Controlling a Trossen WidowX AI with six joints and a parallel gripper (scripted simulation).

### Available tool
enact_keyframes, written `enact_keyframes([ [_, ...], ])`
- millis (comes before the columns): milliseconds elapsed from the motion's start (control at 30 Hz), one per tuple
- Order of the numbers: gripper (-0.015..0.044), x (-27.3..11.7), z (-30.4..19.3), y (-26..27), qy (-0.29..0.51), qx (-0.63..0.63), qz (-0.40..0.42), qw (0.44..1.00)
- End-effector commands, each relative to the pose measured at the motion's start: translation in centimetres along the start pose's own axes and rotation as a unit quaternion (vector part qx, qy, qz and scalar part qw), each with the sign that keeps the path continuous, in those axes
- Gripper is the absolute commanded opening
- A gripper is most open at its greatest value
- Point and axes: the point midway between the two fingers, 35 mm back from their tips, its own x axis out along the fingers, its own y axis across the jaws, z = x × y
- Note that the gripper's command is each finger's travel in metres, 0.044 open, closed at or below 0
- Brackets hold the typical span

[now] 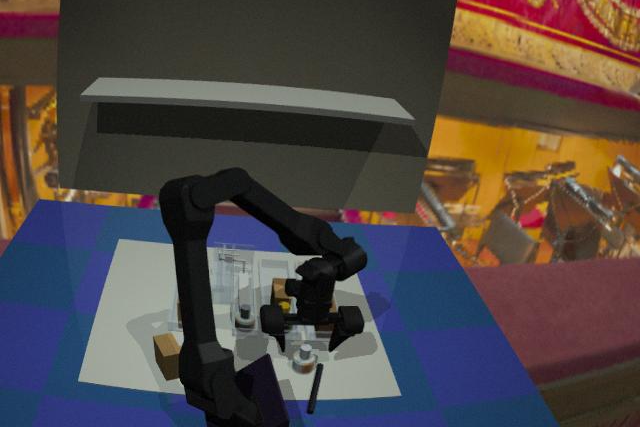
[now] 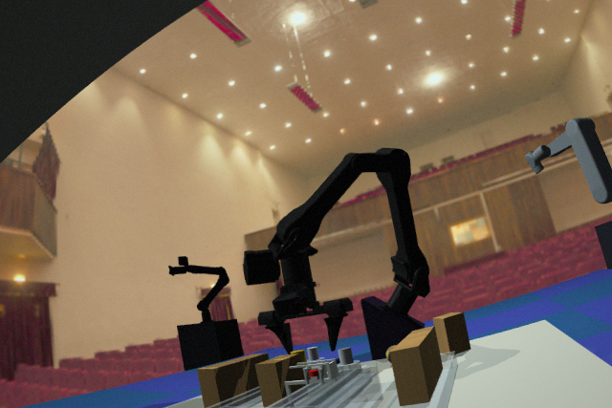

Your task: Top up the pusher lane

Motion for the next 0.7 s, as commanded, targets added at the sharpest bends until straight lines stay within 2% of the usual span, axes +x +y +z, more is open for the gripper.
enact_keyframes([
  [0,0.044,0.8,-0.2,0.2,0.002,0.003,0.005,1.0],
  [433,0.044,2.6,-0.2,0.2,0.002,0.003,0.006,1.0],
  [667,0.0256,2.6,-0.2,0.2,0.002,0.003,0.006,1.0],
])
